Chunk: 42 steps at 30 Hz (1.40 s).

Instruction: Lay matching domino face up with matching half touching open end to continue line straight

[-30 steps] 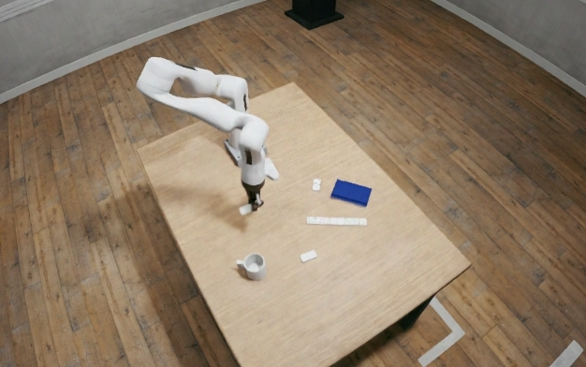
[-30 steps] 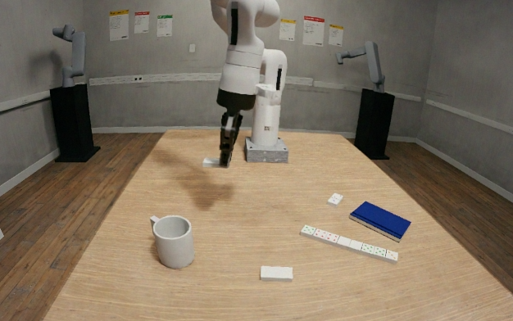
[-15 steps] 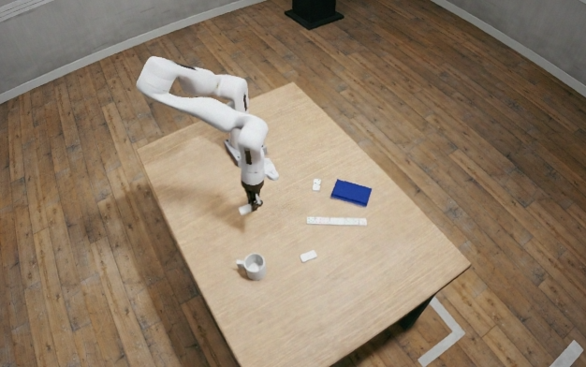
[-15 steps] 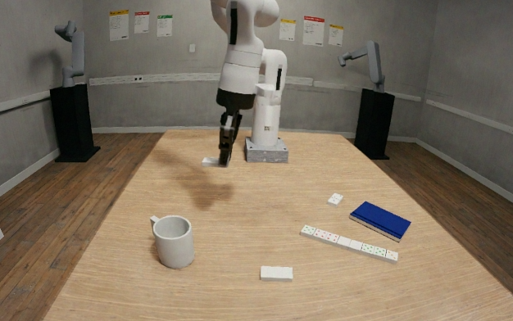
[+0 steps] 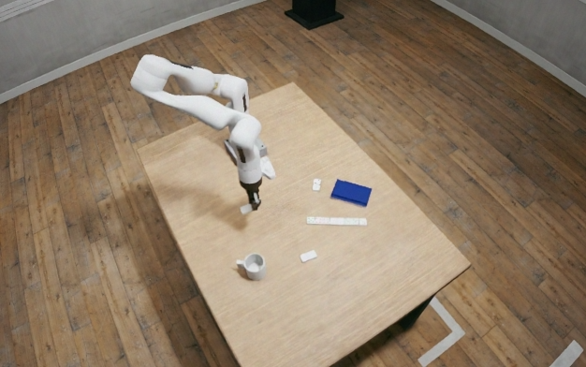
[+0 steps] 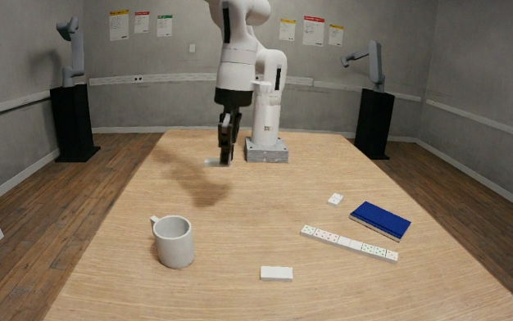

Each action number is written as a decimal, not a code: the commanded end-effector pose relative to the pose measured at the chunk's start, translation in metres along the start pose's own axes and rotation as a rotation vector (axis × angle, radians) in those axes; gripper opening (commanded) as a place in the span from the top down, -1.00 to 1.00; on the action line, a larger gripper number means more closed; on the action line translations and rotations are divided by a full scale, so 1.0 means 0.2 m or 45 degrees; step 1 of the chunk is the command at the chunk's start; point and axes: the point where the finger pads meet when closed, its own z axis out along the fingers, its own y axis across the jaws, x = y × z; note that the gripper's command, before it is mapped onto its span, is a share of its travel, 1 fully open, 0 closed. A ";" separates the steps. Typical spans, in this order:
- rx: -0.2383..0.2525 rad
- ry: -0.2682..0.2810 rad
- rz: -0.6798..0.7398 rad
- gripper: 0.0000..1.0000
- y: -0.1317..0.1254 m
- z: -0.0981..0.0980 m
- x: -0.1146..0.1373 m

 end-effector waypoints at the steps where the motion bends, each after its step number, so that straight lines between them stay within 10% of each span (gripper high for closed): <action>1: -0.036 0.050 0.062 0.38 -0.01 -0.01 -0.02; 20: -0.268 0.391 0.362 0.38 -0.01 -0.01 -0.05; 35: -0.531 0.806 0.738 0.38 -0.04 -0.02 -0.09; 42: -0.563 0.855 0.787 0.38 -0.05 -0.01 -0.10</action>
